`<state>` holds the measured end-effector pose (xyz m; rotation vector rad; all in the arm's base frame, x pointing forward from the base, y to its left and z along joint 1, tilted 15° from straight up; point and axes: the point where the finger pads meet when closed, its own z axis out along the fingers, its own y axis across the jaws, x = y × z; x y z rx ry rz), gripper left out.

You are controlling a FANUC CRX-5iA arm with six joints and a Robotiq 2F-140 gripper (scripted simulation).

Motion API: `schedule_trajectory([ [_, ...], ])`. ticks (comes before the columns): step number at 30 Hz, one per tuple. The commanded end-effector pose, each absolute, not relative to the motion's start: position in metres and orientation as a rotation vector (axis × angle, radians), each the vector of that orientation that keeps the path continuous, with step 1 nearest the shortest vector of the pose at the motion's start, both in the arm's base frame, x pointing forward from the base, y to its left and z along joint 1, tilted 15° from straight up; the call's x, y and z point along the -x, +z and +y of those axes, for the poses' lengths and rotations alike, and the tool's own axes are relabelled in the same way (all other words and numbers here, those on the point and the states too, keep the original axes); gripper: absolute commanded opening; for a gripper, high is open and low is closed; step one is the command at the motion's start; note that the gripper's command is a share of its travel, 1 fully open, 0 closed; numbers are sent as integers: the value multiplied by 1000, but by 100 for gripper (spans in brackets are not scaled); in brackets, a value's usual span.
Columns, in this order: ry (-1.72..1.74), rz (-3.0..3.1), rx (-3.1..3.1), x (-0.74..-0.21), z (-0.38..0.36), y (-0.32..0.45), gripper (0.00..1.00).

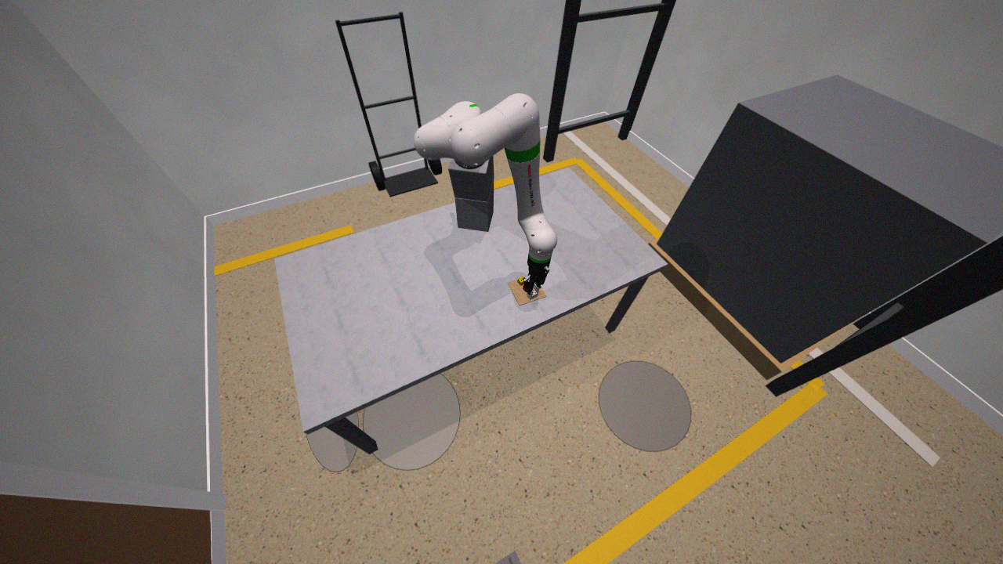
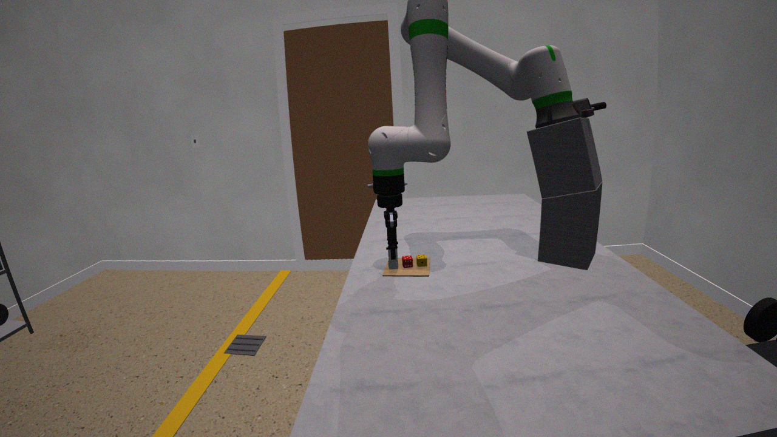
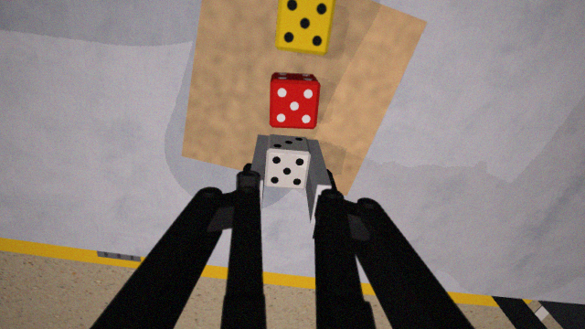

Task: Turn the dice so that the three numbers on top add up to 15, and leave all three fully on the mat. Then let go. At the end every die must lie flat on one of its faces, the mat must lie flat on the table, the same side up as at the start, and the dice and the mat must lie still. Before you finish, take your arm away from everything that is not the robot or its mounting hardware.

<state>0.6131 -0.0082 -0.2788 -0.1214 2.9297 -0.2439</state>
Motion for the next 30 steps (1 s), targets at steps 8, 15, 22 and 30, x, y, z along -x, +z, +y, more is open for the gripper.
schedule_trajectory([
  [8, -244, 2929, 121, -613, -8, -279, 16],
  [15, -244, 2929, 121, -613, -8, -279, 16],
  [22, -244, 2929, 121, -613, -8, -279, 21],
  [30, -244, 2929, 121, -613, -8, -279, 26],
])
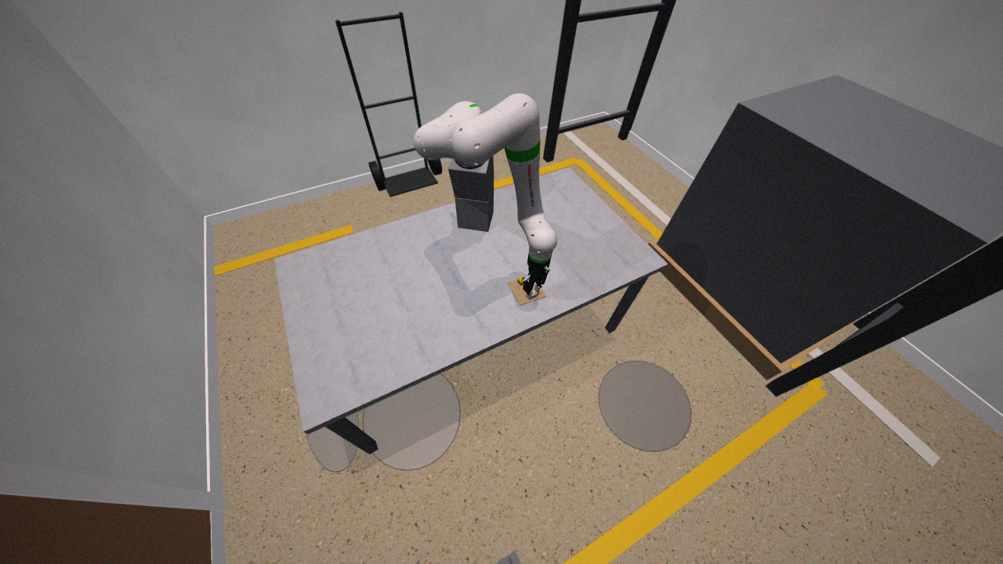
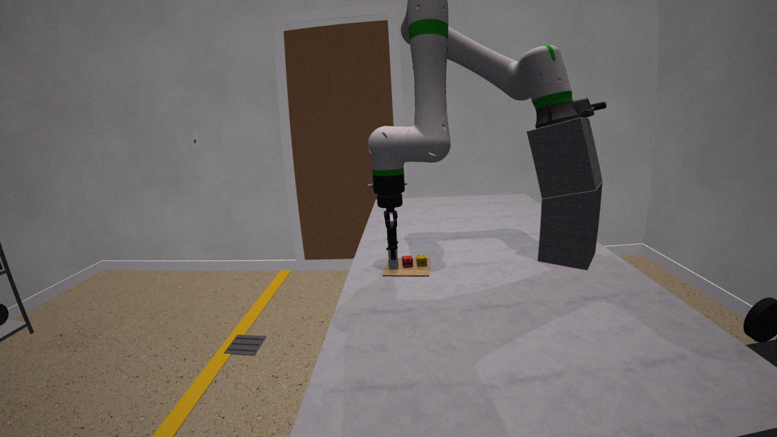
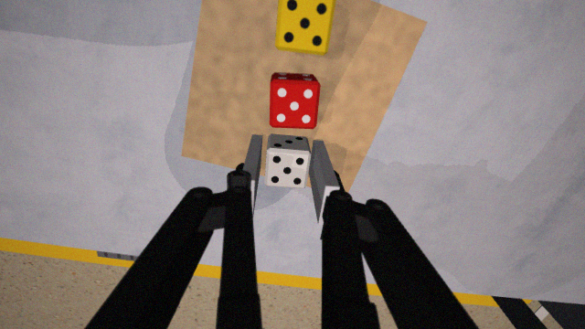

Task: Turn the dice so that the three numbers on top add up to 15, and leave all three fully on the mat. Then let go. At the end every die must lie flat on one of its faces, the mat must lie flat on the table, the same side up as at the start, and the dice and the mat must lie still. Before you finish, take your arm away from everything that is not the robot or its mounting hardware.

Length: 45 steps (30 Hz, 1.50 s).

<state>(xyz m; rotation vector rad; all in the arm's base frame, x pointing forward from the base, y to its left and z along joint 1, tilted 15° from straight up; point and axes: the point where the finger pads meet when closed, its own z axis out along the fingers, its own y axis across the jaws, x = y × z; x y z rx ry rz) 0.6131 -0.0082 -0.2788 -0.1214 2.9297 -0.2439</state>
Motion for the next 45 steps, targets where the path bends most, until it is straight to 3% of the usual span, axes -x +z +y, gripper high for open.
schedule_trajectory([
  [1, -244, 2929, 121, -613, -8, -279, 26],
  [19, -244, 2929, 121, -612, -7, -273, 28],
  [45, -244, 2929, 121, -595, 6, -192, 28],
])
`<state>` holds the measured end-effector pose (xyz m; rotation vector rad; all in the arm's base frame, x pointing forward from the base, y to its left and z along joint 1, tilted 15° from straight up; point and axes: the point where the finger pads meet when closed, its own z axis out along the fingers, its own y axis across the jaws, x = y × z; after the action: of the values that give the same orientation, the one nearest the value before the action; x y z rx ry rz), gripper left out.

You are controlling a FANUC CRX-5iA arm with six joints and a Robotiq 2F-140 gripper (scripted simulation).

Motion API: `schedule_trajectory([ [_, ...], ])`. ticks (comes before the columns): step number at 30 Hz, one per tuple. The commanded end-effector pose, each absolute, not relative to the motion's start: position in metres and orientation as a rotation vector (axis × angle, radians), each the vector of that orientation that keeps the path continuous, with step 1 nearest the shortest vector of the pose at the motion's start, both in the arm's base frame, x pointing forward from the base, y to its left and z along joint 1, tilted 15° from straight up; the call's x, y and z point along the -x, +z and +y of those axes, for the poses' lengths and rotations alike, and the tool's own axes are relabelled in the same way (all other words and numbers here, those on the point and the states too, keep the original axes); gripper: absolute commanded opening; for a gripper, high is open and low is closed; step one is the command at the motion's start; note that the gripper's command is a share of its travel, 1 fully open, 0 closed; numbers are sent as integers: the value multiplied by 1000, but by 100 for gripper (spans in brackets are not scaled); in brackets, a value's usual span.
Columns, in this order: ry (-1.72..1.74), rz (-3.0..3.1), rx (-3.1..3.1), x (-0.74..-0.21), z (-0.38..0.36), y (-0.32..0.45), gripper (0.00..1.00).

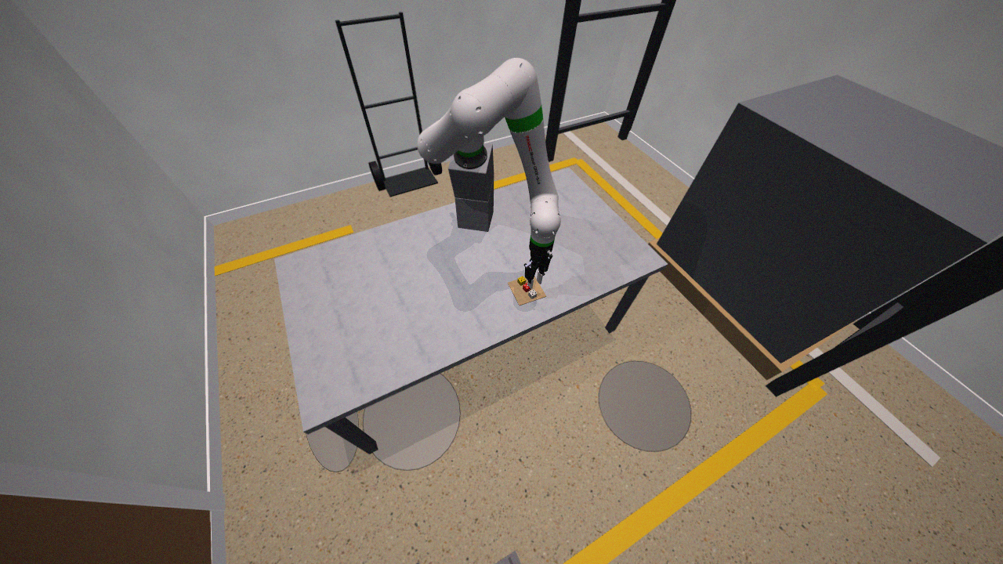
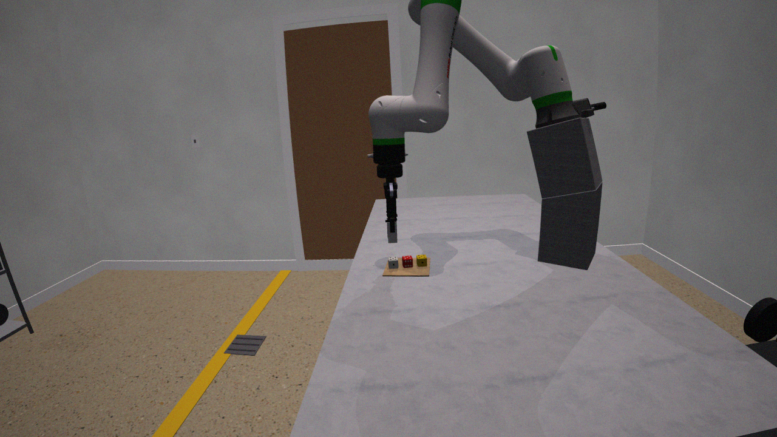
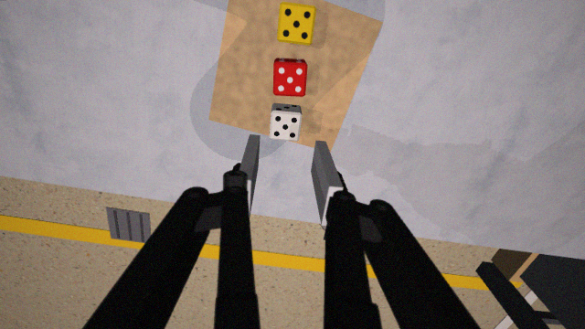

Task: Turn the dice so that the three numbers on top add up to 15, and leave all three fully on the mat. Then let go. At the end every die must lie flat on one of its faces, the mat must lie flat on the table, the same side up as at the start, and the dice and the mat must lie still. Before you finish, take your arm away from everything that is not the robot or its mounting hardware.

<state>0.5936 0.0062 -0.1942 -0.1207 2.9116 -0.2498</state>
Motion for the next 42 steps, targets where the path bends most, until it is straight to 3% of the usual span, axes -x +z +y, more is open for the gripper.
schedule_trajectory([
  [1, -244, 2929, 121, -595, 6, -192, 28],
  [2, -244, 2929, 121, -595, 6, -192, 100],
  [42, -244, 2929, 121, -595, 6, -192, 100],
])
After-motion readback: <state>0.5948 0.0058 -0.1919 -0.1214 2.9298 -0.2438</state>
